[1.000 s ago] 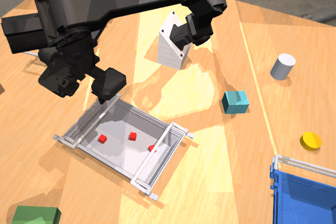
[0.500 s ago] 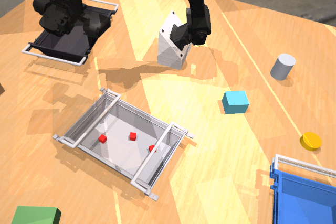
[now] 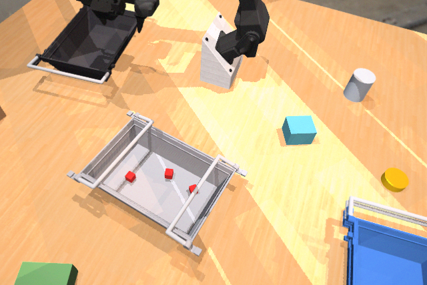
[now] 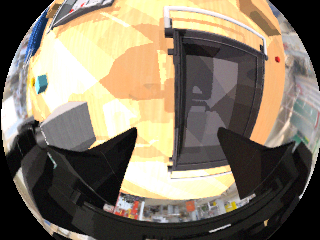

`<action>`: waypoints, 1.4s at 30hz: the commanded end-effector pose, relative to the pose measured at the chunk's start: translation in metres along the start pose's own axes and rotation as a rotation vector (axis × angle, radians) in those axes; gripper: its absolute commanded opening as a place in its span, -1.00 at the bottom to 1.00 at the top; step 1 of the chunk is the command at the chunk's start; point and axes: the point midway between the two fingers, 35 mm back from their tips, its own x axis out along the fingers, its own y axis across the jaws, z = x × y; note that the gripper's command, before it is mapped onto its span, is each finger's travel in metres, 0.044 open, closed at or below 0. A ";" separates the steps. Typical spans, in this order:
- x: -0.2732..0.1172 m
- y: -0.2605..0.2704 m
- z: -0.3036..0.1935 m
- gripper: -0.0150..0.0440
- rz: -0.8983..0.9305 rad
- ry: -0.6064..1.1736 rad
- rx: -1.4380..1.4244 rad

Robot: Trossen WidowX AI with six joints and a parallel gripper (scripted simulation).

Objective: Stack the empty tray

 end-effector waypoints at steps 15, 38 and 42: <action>0.080 0.000 -0.005 1.00 0.003 0.005 -0.019; 0.089 0.001 -0.005 0.35 0.003 0.005 -0.019; 0.089 0.001 -0.005 0.24 0.003 0.005 -0.019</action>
